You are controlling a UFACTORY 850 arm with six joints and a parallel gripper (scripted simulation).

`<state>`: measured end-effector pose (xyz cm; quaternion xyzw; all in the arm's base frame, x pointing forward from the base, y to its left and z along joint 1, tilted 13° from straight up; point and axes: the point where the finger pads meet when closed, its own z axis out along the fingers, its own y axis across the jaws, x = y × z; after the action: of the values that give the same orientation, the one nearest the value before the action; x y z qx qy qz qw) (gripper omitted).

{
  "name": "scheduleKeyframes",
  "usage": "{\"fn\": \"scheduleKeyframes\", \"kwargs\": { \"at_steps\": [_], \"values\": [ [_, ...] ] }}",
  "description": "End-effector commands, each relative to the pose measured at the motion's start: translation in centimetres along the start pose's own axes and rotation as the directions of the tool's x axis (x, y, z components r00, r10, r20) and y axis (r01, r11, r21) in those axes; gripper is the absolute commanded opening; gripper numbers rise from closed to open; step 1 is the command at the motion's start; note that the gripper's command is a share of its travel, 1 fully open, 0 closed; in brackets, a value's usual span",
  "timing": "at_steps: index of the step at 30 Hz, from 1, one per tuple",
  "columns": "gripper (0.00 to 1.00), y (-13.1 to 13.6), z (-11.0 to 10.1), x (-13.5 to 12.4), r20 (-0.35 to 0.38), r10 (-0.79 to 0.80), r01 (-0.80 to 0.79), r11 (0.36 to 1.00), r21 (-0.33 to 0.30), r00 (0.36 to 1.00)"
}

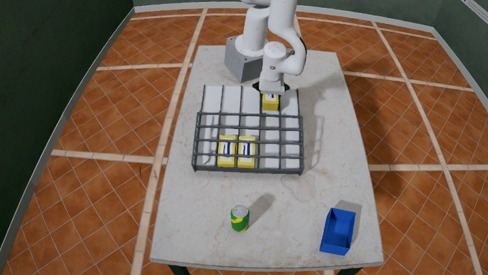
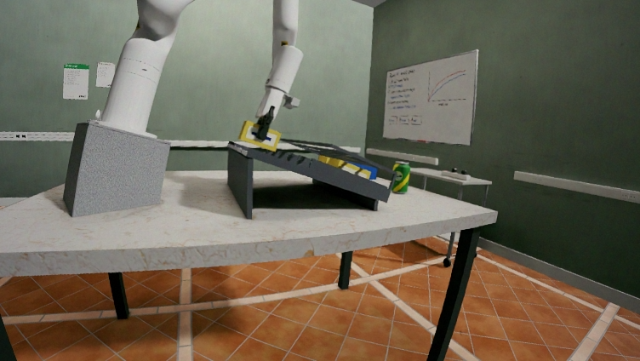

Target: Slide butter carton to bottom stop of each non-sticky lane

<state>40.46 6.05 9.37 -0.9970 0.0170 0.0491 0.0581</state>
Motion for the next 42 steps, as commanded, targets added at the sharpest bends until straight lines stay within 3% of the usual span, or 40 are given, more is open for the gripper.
{"fn": "scheduleKeyframes", "kwargs": {
  "at_steps": [1,42],
  "values": [
    [0.0,-0.01,-0.05,0.06,-0.001,0.0,0.0,1.0,0.0,1.0],
    [0.0,-0.06,0.79,0.02,-0.001,0.0,0.0,1.0,0.0,1.0]
  ]
}}
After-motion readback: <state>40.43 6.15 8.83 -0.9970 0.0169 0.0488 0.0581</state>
